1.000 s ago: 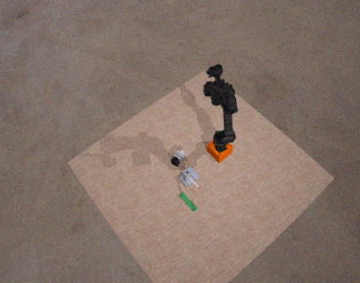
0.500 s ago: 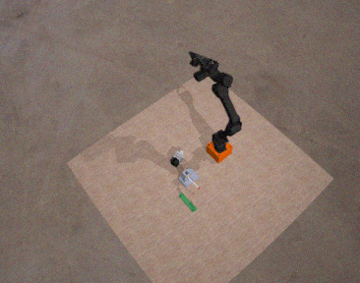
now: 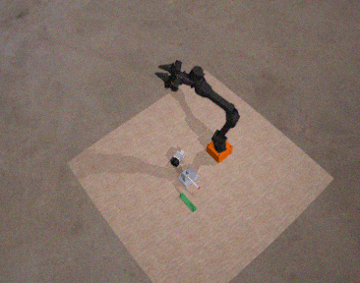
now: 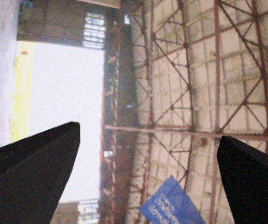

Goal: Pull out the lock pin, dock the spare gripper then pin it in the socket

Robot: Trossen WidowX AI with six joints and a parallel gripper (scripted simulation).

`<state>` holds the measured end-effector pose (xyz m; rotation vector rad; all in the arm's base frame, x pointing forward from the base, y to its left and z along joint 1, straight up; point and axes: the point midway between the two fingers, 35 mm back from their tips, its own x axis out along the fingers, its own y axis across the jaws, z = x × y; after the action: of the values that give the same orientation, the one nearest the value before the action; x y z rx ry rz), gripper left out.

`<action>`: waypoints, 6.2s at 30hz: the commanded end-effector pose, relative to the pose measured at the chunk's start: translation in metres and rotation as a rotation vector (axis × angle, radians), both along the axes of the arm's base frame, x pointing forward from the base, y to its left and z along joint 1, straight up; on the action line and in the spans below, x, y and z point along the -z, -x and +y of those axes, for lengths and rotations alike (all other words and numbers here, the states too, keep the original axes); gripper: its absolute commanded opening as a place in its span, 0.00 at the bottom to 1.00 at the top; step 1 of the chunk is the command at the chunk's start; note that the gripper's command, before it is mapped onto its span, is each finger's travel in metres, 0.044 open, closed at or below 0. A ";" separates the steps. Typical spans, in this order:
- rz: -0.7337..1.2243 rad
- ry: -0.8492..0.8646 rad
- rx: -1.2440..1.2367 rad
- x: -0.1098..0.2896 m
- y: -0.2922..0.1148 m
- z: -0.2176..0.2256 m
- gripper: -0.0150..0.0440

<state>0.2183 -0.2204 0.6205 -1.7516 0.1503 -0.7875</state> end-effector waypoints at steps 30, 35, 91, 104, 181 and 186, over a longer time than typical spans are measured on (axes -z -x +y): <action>1.328 -0.705 -0.549 0.395 -0.161 0.281 0.76; 1.591 -0.641 -0.534 0.441 -0.121 0.329 0.76; 1.961 -0.442 -0.448 0.610 -0.045 0.372 0.76; 1.962 -0.442 -0.447 0.622 -0.045 0.371 0.67; 1.971 -0.601 -0.563 0.607 -0.043 0.408 0.25; 1.973 -0.601 -0.561 0.607 -0.043 0.411 0.25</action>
<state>0.2598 0.1868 0.0117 -1.2334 0.9872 1.4389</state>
